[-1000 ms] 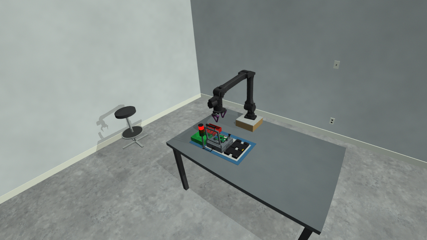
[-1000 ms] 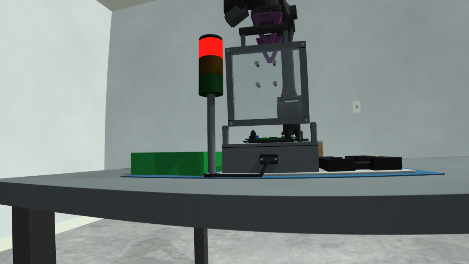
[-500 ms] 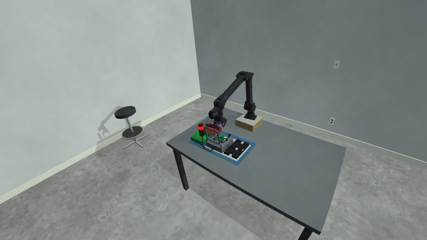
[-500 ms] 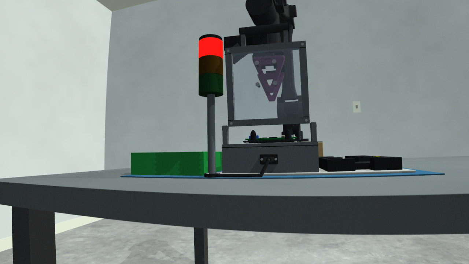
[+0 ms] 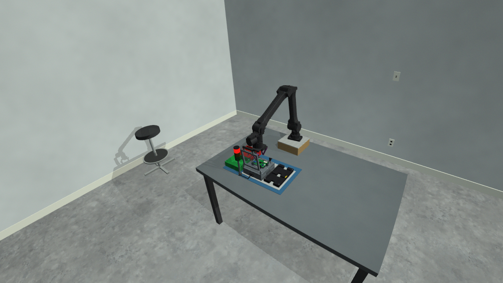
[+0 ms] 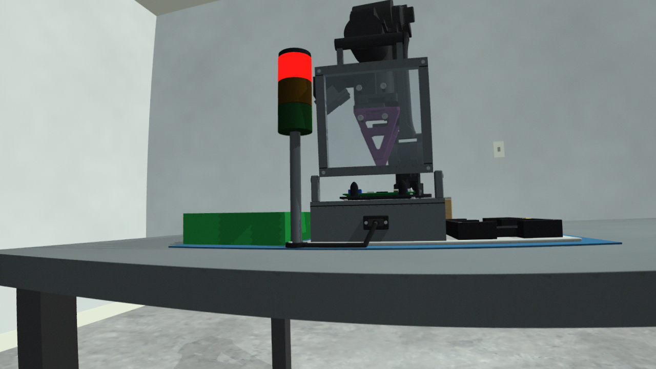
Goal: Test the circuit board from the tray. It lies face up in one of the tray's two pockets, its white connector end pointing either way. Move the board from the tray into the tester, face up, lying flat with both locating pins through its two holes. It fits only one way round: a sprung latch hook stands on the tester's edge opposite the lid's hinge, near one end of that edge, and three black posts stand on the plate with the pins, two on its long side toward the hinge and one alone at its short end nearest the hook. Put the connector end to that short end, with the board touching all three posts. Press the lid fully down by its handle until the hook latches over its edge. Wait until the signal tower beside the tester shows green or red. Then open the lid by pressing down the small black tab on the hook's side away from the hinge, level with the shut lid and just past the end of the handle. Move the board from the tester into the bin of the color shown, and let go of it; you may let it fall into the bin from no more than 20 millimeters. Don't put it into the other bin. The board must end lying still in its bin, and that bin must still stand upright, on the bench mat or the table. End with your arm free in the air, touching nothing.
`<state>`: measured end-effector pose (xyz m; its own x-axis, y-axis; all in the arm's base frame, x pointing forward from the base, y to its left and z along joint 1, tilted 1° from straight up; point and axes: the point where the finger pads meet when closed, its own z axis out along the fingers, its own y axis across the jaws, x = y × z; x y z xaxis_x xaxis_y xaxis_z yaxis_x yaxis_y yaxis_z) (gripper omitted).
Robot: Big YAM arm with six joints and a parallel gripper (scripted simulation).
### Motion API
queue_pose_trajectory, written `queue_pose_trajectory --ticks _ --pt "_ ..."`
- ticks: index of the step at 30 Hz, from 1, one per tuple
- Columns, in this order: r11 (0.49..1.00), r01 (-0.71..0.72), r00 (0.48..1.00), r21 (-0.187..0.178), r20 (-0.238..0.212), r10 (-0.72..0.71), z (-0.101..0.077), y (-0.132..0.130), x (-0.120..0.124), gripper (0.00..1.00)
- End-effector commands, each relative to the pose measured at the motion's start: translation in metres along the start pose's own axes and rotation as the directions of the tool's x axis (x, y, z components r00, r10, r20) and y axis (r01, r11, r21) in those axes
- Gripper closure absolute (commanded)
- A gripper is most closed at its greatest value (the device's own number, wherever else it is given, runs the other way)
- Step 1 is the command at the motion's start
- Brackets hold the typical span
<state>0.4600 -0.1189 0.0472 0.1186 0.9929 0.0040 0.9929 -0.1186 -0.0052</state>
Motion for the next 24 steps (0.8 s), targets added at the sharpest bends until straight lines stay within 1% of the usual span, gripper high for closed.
queue_pose_trajectory --ticks 1,3,24 --pt "1.000 -0.009 1.000 -0.016 0.006 0.009 0.0023 0.0093 -0.0094 0.08" --pt "1.000 -0.009 1.000 -0.008 0.005 0.009 0.0028 0.0072 -0.0091 0.08" --pt "1.000 -0.009 1.000 -0.008 0.005 0.009 0.0028 0.0072 -0.0091 0.08"
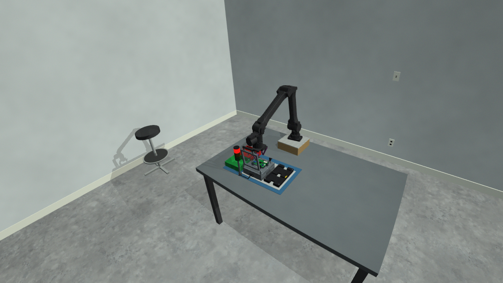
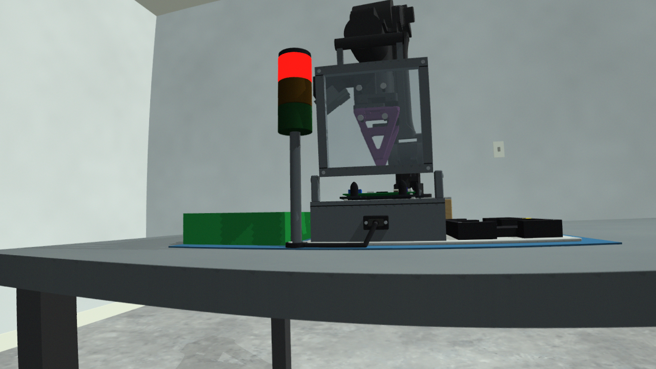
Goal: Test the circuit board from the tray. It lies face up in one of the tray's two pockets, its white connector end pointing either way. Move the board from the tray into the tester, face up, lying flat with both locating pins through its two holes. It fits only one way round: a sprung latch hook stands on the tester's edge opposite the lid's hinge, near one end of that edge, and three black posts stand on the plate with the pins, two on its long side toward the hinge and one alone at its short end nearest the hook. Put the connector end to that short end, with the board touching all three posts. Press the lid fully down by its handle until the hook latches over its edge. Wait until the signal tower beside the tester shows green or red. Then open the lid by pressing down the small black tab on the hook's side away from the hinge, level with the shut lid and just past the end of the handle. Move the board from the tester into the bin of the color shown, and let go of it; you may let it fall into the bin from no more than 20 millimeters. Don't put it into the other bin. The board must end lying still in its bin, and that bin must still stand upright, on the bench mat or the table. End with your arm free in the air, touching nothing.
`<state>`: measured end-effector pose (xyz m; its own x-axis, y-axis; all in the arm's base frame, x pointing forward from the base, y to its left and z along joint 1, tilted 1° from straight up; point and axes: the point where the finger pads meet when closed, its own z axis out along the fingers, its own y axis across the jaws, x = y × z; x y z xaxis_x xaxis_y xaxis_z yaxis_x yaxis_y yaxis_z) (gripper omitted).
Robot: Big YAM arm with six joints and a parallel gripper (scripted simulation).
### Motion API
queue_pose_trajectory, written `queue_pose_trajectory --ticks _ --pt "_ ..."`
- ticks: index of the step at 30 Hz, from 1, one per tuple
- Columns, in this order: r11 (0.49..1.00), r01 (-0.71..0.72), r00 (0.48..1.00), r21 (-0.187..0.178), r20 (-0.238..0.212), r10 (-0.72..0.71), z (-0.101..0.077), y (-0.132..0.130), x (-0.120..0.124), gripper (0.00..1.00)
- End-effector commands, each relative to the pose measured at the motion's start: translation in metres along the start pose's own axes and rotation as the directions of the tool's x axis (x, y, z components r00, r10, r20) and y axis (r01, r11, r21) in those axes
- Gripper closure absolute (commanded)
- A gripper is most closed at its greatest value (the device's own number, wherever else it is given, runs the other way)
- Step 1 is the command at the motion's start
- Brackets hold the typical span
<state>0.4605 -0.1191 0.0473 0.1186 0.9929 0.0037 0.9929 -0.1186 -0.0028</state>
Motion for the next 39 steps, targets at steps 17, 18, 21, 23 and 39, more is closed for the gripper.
queue_pose_trajectory --ticks 17,18,21,23,39 --pt "1.000 -0.009 1.000 -0.006 0.004 0.009 0.003 0.007 -0.009 0.08" --pt "1.000 -0.009 1.000 -0.006 0.004 0.009 0.003 0.007 -0.009 0.08" --pt "1.000 -0.009 1.000 -0.006 0.004 0.009 0.003 0.007 -0.009 0.08" --pt "1.000 -0.009 1.000 -0.006 0.004 0.009 0.003 0.007 -0.009 0.08" --pt "1.000 -0.006 1.000 0.002 0.003 0.006 0.018 0.001 -0.009 0.08"
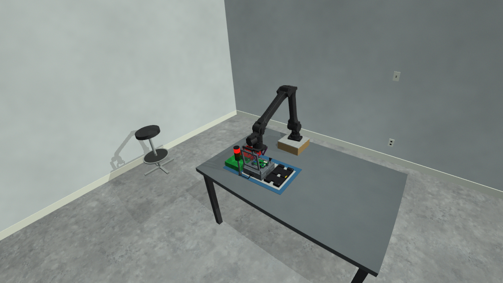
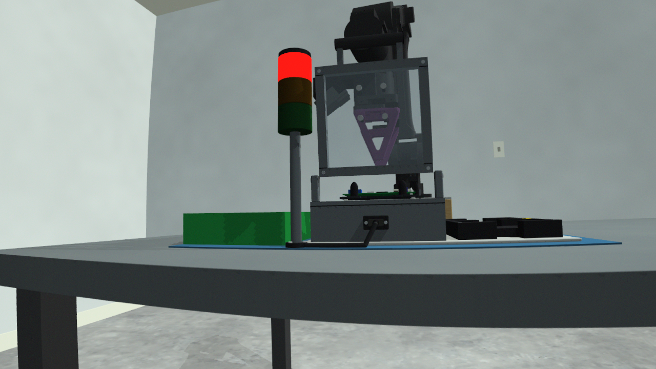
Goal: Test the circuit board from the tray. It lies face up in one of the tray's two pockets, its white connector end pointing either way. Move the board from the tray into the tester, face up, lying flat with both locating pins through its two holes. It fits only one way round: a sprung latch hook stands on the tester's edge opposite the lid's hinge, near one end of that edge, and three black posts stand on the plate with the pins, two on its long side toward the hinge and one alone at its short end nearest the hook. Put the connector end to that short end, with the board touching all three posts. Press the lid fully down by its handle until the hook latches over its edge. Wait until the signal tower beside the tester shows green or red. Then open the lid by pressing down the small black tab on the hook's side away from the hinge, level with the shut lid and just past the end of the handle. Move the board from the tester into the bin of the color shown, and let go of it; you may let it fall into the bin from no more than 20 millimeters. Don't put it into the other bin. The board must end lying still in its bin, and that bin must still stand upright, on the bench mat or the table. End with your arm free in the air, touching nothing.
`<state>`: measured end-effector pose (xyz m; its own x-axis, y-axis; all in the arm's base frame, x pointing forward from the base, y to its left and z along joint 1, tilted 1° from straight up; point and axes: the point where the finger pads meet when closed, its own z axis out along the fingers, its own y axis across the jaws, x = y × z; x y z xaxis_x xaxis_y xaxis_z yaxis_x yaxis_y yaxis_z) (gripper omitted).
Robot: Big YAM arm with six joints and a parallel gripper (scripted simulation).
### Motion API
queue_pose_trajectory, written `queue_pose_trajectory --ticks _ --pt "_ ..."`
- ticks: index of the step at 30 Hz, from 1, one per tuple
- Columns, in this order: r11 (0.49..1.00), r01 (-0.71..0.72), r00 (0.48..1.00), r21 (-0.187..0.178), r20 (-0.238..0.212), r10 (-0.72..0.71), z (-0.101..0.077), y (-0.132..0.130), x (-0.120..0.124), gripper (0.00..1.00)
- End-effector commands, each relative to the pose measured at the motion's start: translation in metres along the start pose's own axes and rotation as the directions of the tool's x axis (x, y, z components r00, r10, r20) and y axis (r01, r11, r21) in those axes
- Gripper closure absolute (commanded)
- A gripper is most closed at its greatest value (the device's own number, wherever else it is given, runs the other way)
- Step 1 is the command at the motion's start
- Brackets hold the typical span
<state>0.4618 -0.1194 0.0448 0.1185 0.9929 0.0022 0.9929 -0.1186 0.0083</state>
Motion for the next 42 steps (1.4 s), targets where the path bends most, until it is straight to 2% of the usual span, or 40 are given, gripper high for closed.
queue_pose_trajectory --ticks 1,3,15,17,22,42 --pt "1.000 -0.005 1.000 0.013 0.002 0.005 0.019 0.000 -0.009 0.08" --pt "1.000 -0.005 1.000 0.013 0.002 0.005 0.019 0.000 -0.009 0.08" --pt "1.000 -0.003 1.000 0.014 0.002 0.003 0.054 -0.003 -0.010 0.08" --pt "1.000 -0.003 1.000 0.004 0.003 0.003 0.053 0.002 -0.010 0.08" --pt "1.000 -0.004 1.000 0.015 0.001 0.004 0.055 -0.002 -0.010 0.08" --pt "1.000 -0.004 1.000 0.015 0.001 0.004 0.055 -0.002 -0.010 0.08"
